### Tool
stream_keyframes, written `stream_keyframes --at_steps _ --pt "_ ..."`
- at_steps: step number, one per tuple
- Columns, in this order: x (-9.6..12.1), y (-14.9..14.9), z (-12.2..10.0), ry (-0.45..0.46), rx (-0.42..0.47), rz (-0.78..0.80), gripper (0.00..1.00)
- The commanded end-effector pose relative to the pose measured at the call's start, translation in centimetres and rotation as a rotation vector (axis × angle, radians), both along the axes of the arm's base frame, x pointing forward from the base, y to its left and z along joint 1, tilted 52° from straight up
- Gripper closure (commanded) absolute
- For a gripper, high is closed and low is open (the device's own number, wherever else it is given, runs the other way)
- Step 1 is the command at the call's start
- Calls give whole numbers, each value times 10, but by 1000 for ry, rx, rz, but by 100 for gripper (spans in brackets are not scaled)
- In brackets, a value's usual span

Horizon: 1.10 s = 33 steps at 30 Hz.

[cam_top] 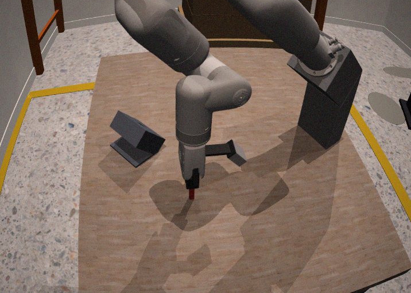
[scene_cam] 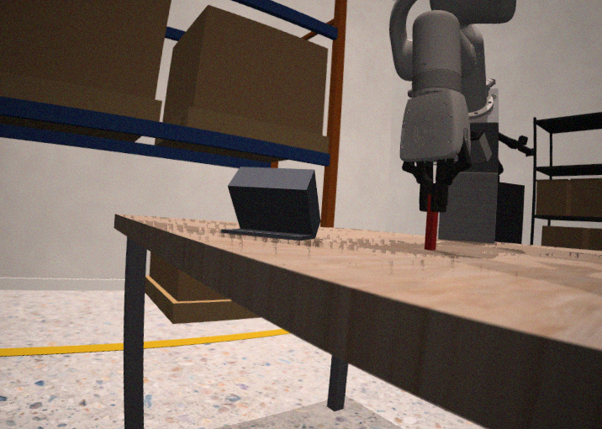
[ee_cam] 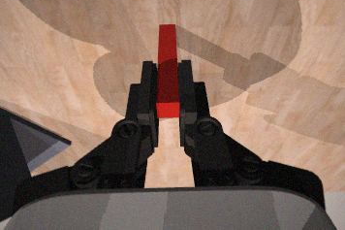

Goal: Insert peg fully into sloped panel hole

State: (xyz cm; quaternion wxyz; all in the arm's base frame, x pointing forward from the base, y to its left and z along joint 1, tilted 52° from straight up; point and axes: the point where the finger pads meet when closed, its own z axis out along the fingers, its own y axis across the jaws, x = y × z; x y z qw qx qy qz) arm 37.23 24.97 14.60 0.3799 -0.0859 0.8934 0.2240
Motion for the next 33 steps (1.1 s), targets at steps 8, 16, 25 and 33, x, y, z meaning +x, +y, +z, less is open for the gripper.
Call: stream_keyframes --at_steps 8,16,25,33 --pt "-11 -8 11 -1 1 -1 100" --pt "-45 -34 45 -1 0 -1 100" --pt "-45 -34 45 -23 5 -14 100" --pt "-39 -31 47 -2 49 -9 100"
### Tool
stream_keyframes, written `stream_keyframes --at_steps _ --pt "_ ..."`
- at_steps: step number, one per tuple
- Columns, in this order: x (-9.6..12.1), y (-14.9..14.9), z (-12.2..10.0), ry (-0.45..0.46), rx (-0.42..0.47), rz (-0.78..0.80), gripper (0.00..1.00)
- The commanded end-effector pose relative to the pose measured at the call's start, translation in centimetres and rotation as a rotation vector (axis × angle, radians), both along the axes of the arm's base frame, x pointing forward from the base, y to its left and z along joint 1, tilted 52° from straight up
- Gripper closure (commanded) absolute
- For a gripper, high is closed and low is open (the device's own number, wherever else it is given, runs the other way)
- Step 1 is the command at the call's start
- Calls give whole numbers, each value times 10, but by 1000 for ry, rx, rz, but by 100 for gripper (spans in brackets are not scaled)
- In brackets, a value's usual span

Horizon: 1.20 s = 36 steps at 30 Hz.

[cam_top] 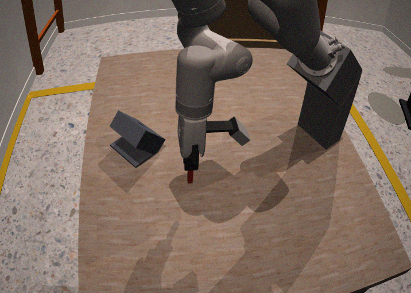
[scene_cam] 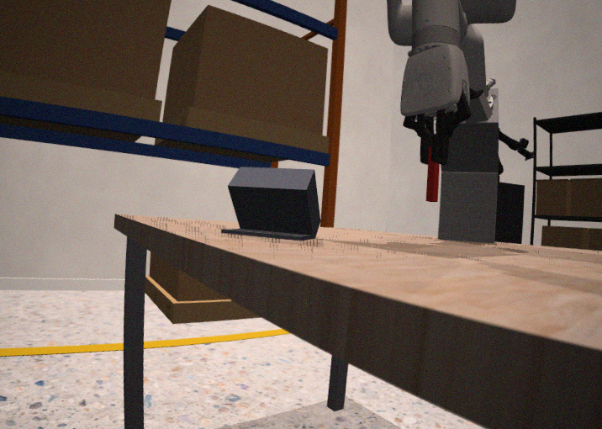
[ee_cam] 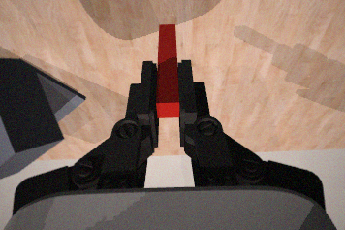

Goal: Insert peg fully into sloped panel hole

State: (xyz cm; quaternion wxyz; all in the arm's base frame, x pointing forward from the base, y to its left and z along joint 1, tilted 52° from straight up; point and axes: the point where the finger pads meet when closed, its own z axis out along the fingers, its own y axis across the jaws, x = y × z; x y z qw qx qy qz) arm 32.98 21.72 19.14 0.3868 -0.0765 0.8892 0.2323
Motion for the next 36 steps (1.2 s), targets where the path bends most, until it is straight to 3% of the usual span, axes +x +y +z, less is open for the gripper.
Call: stream_keyframes --at_steps 1,36 --pt "4 2 2 8 24 4 100" --pt "40 5 14 95 240 2 100"
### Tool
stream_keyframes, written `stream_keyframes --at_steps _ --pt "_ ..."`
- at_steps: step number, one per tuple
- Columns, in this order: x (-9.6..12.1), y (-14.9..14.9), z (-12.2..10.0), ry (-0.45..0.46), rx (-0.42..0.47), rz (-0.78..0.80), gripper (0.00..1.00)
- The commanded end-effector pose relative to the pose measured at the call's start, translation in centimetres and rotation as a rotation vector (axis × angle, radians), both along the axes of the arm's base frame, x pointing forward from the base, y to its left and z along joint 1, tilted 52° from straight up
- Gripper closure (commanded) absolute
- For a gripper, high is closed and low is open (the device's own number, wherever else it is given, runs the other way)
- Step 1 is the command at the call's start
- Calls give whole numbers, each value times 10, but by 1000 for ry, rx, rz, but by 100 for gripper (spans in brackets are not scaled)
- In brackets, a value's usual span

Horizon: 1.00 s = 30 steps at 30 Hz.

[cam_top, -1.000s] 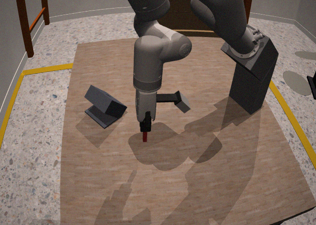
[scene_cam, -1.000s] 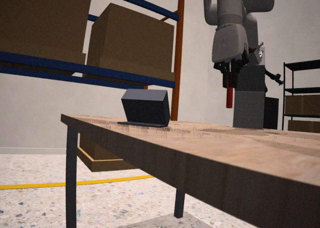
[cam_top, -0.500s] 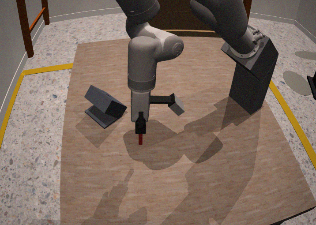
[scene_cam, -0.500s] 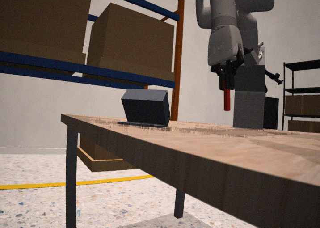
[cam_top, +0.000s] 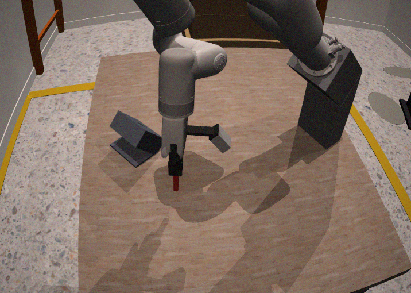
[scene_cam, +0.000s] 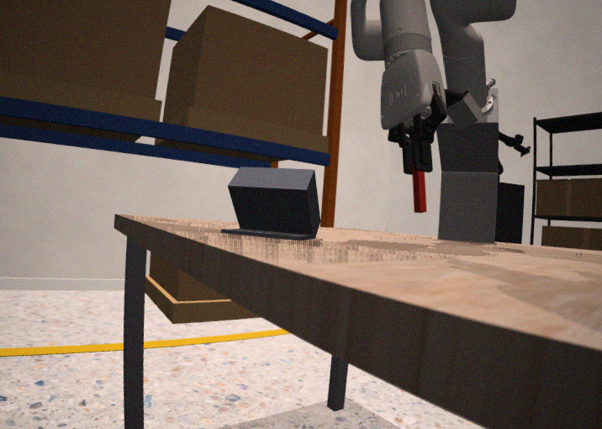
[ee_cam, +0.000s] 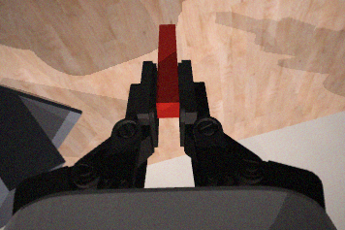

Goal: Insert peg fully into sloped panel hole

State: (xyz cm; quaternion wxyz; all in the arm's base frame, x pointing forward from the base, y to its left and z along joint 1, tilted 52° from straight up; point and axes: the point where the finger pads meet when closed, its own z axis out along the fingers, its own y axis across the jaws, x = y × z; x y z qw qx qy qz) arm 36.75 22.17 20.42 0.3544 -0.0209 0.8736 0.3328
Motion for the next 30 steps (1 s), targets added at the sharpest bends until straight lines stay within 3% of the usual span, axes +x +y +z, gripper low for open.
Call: stream_keyframes --at_steps 1,11,17,26,30 --pt "3 0 2 10 23 5 100" --pt "16 -4 5 33 86 -5 100" --pt "26 -18 0 48 78 -39 100" --pt "50 -61 -15 95 56 -142 100" --pt "56 -61 -11 84 74 -137 100"
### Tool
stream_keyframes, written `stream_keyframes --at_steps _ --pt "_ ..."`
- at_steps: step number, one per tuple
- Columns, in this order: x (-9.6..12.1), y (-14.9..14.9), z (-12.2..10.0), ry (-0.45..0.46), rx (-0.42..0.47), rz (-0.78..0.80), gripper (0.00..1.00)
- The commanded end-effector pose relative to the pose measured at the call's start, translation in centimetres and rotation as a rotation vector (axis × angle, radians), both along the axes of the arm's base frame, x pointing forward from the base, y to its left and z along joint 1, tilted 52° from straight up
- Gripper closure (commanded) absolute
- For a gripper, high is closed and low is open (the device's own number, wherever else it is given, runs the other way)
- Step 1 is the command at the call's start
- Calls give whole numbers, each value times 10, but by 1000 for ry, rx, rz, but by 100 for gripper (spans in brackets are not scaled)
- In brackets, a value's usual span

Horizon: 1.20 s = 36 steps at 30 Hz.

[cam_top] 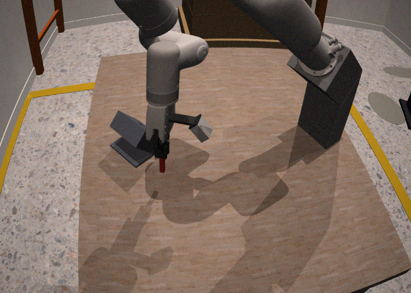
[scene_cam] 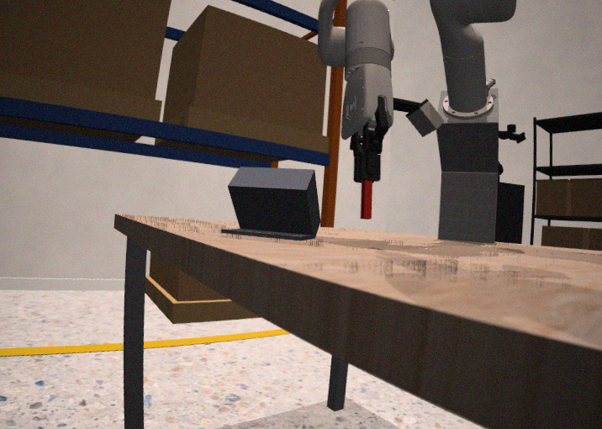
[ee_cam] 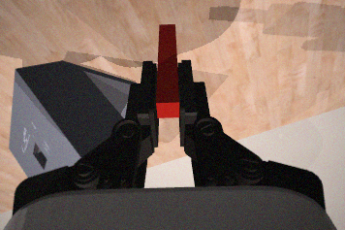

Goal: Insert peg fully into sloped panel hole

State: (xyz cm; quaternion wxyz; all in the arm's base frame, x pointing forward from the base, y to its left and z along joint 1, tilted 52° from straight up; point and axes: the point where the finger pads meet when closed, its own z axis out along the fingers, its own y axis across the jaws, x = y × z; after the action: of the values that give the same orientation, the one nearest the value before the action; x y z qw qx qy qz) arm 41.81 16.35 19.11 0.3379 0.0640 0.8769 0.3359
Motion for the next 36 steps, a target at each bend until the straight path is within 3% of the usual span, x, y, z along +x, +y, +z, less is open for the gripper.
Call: stream_keyframes --at_steps 1,36 --pt "6 -3 3 -7 15 -2 100" --pt "42 -12 26 -93 144 28 100"
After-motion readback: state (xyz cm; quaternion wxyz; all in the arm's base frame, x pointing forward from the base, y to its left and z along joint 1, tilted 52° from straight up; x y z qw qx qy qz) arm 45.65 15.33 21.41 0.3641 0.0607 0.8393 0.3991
